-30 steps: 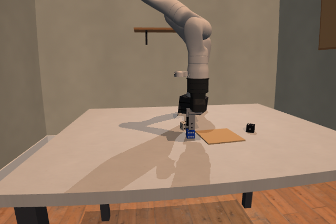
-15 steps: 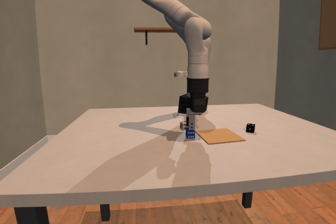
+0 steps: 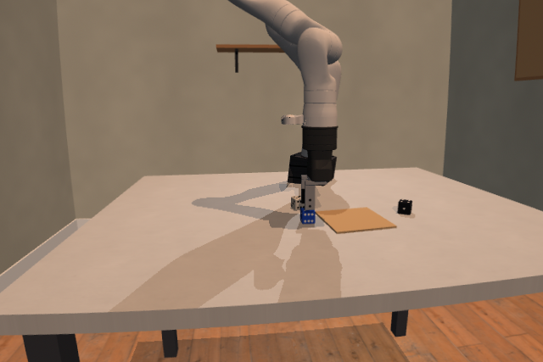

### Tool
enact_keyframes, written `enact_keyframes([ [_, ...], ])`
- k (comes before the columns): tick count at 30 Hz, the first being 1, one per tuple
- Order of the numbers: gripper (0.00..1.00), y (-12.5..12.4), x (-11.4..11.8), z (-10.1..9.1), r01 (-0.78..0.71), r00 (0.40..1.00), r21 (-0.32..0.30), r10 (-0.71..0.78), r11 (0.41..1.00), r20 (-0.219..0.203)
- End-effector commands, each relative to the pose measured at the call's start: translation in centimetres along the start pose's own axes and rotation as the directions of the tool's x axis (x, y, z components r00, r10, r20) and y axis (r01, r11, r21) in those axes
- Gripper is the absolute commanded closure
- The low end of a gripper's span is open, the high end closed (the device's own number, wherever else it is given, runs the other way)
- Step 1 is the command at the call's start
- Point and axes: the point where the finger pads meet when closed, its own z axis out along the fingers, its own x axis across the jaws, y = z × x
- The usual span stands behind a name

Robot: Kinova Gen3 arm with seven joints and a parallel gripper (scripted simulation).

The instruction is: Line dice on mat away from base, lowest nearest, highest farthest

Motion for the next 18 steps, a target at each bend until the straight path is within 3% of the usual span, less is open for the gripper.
enact_keyframes([
  [1,0.13,0.0,-0.1,-0.1,0.000,1.000,0.001,0.000,1.000,0.001],
  [18,0.13,0.0,-0.1,1.8,0.000,1.000,0.001,0.000,1.000,0.001],
])
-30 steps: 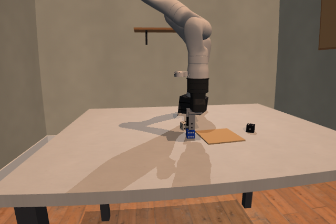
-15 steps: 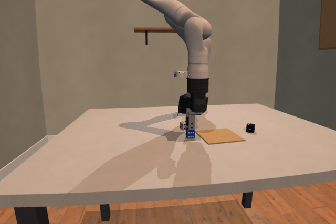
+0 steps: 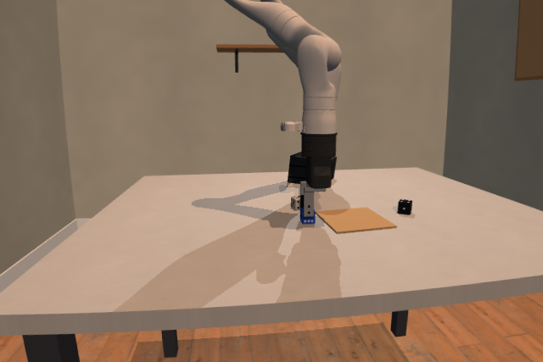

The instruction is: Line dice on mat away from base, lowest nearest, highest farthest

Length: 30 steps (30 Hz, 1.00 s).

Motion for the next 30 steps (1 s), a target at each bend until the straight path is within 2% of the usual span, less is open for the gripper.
enact_keyframes([
  [1,0.13,0.2,0.0,0.5,0.003,1.000,-0.003,-0.003,1.000,-0.002],
  [11,0.13,0.2,0.0,2.0,0.003,1.000,-0.003,-0.003,1.000,-0.002],
  [30,0.13,0.2,0.0,2.1,0.003,1.000,-0.003,-0.003,1.000,-0.002],
])
